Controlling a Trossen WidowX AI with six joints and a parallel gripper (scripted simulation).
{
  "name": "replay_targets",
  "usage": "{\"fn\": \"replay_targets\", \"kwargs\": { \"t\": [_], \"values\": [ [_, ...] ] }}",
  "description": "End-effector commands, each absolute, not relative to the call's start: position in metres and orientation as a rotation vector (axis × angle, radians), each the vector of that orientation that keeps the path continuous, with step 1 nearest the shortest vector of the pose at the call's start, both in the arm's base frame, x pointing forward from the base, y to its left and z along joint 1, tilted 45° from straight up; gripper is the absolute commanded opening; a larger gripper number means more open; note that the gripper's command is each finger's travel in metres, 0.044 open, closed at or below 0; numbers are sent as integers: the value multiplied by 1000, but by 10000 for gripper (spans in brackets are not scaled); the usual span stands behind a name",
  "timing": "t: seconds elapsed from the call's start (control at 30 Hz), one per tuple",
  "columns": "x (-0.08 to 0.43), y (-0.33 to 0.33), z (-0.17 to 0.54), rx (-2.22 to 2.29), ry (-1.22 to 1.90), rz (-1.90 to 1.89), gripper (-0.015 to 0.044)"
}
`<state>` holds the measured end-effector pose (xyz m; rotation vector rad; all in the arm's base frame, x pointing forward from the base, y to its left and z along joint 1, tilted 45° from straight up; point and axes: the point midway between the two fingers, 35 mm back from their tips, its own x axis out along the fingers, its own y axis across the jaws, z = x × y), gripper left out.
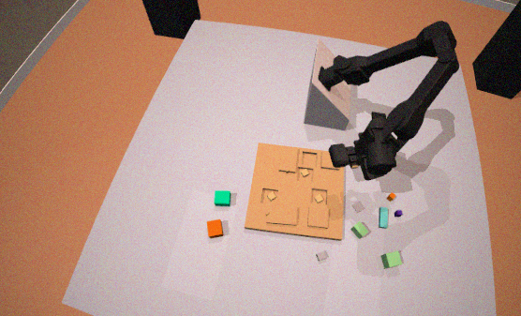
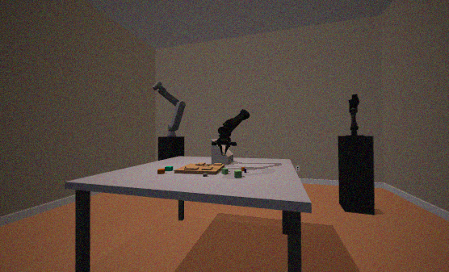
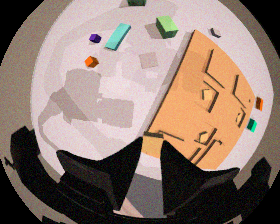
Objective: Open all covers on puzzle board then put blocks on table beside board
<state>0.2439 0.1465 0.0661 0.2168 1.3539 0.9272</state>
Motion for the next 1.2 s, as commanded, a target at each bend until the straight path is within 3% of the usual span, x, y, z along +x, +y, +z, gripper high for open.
{"fn": "replay_targets", "kwargs": {
  "t": [0.0, 0.47, 1.17],
  "values": [
    [245, 157, 79, 223, 1340, 937, 80],
    [234, 189, 113, 245, 1333, 959, 80],
    [237, 210, 92, 240, 1335, 958, 80]
  ]
}}
